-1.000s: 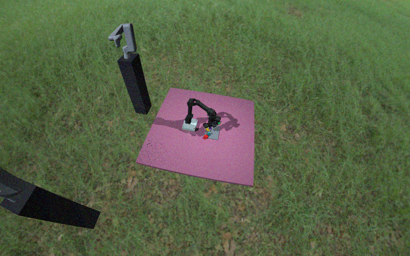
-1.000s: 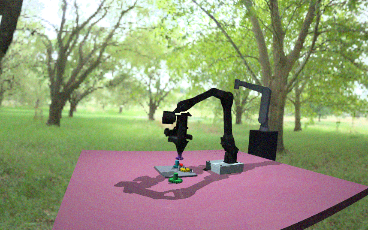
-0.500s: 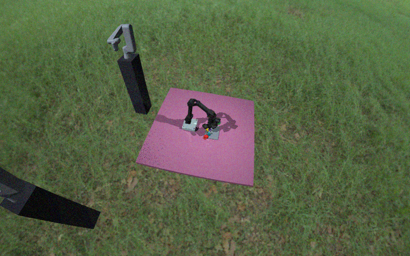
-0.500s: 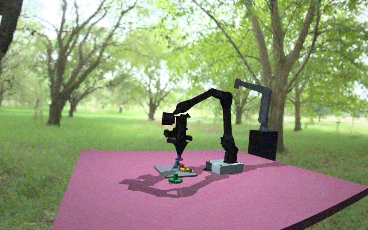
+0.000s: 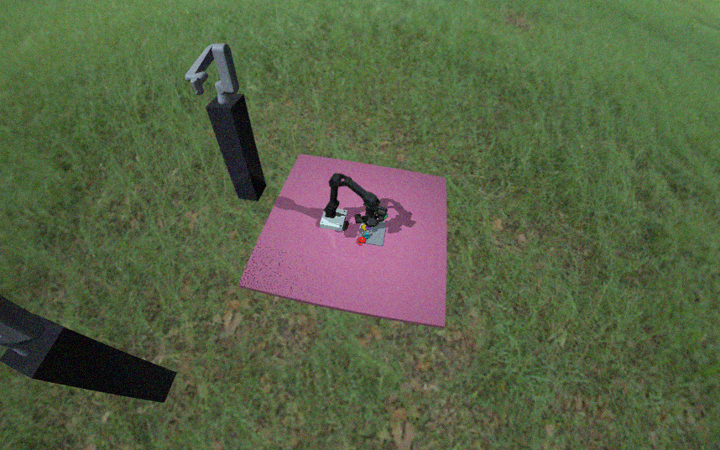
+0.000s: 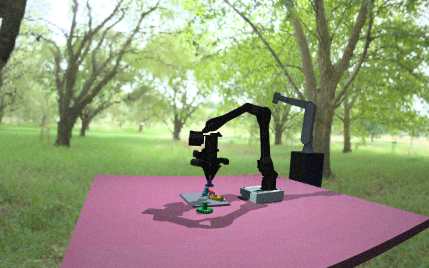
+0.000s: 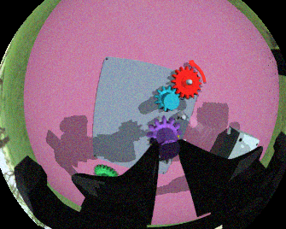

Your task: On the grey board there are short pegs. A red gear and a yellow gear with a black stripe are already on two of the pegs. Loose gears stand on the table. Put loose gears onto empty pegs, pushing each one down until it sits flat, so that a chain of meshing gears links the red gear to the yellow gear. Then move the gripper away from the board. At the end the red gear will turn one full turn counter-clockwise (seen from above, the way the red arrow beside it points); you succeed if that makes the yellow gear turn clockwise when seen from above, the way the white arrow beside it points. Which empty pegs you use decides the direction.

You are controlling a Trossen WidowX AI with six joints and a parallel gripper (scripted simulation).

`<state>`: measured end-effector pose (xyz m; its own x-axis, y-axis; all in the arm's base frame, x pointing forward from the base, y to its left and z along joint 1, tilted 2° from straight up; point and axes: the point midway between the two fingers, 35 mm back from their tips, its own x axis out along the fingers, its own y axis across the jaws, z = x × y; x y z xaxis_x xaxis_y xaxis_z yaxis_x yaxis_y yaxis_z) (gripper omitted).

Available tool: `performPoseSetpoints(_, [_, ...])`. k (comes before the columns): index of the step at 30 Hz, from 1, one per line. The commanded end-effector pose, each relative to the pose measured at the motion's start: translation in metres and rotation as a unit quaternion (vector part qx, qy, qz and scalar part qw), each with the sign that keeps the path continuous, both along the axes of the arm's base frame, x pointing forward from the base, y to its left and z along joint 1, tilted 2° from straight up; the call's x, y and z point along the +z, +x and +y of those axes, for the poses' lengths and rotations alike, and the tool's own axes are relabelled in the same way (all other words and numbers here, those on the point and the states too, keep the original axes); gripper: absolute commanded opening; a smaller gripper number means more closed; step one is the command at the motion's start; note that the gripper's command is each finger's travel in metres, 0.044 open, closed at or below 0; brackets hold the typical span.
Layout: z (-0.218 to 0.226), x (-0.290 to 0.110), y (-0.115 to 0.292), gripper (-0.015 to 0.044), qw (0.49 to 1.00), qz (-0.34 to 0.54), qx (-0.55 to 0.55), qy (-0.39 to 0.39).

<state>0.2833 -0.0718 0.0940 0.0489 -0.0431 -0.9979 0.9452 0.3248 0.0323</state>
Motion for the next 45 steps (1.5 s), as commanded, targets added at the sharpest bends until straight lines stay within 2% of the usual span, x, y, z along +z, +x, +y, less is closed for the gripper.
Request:
performPoseSetpoints(1, [0.001,0.001,0.000,0.0000,0.997,-0.004,-0.071,0.006])
performPoseSetpoints(9, [0.001,0.002,0.001,0.0000,0.986,-0.008,-0.166,0.010])
performPoseSetpoints(20, [0.001,0.001,0.001,0.0000,0.987,-0.008,-0.162,0.010])
performPoseSetpoints(34, [0.000,-0.017,0.001,0.0000,0.998,-0.003,-0.055,0.005])
performPoseSetpoints(45, [-0.001,-0.032,0.003,0.0000,0.992,-0.006,-0.126,0.008])
